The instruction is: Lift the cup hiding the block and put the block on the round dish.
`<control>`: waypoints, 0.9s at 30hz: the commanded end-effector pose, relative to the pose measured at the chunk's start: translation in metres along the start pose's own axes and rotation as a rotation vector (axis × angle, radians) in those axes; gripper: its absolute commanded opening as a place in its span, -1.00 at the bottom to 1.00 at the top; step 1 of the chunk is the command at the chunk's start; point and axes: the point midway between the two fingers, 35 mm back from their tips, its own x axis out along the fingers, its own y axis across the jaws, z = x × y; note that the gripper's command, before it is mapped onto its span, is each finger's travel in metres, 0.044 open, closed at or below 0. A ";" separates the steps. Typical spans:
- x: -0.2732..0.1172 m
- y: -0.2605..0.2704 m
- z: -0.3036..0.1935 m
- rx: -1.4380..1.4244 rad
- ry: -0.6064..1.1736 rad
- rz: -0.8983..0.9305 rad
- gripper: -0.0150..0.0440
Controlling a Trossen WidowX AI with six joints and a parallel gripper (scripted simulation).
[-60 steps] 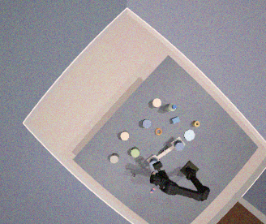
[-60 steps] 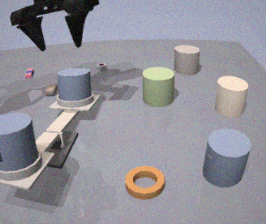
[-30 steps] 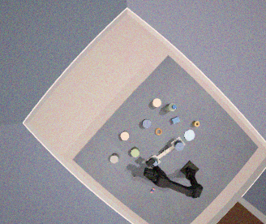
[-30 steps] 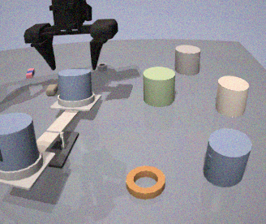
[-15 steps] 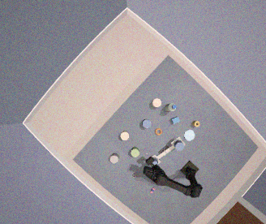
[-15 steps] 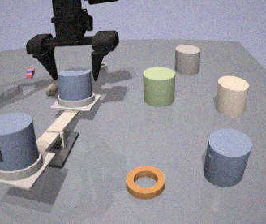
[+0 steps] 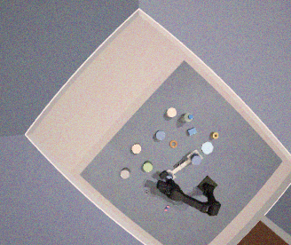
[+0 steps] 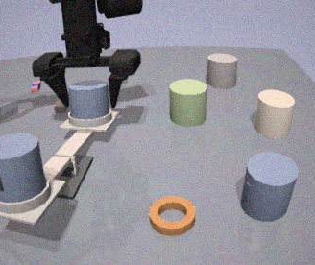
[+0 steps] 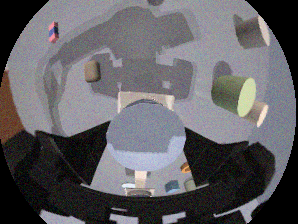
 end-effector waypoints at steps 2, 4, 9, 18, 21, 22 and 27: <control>0.005 0.001 0.000 0.000 -0.002 0.003 0.82; 0.005 0.001 0.000 0.000 -0.002 0.003 0.64; 0.005 0.001 0.000 0.000 -0.002 0.003 0.53; 0.000 0.000 0.001 0.000 -0.002 0.002 -0.14; -0.003 -0.001 0.001 0.000 -0.002 0.002 -0.40; -0.005 -0.001 0.001 0.000 -0.002 0.002 -0.49; -0.011 -0.002 0.002 0.000 -0.003 0.002 -0.49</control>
